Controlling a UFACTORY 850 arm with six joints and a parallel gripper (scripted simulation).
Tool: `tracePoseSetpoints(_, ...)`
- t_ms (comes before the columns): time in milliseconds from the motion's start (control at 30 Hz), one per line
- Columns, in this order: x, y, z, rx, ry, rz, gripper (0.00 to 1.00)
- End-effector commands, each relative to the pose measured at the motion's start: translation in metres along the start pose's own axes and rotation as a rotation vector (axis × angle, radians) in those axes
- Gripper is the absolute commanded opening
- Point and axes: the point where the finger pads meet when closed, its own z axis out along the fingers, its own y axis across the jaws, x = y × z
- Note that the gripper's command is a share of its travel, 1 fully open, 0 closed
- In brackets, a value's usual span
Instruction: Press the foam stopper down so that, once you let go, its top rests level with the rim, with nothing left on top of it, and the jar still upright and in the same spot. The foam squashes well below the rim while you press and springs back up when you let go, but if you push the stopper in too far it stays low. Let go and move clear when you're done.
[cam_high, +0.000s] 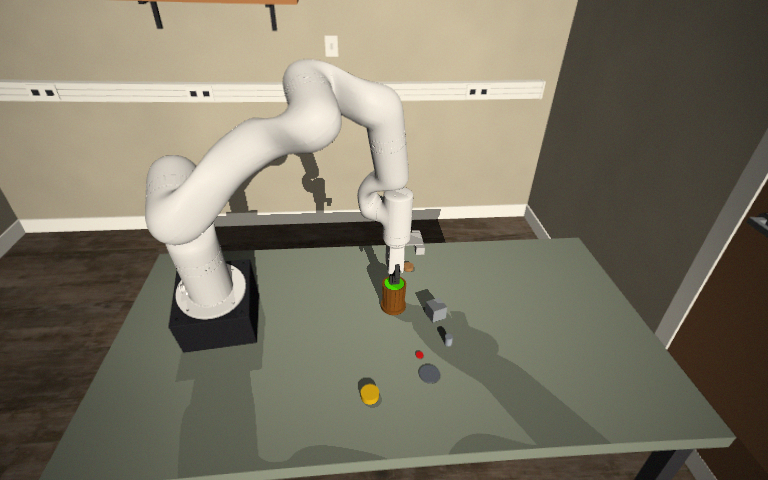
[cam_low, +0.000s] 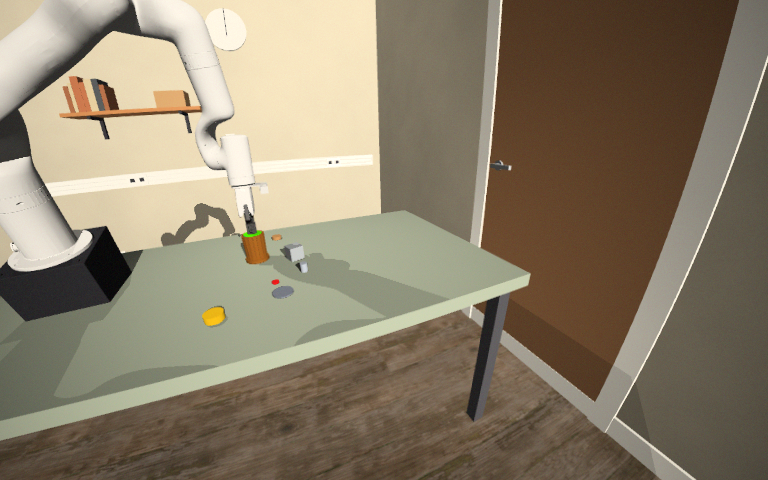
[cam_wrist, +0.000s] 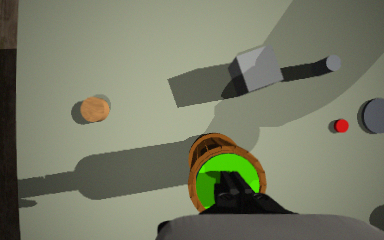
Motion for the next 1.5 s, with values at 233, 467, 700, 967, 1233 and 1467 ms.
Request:
tracePoseSetpoints(233, 0.001, 0.0, 0.001, 0.0, 0.002, 0.0, 0.0)
tracePoseSetpoints(467, 0.001, 0.0, 0.002, 0.0, 0.002, 0.0, 0.0)
tracePoseSetpoints(700, 0.001, 0.0, 0.005, 0.0, 0.002, 0.0, 0.0)
tracePoseSetpoints(967, 0.001, 0.0, 0.008, 0.0, 0.002, 0.0, 0.0)
tracePoseSetpoints(1233, 0.001, 0.0, 0.013, 0.0, 0.002, 0.0, 0.0)
tracePoseSetpoints(1467, 0.001, 0.0, 0.017, 0.0, 0.002, 0.0, 0.0)
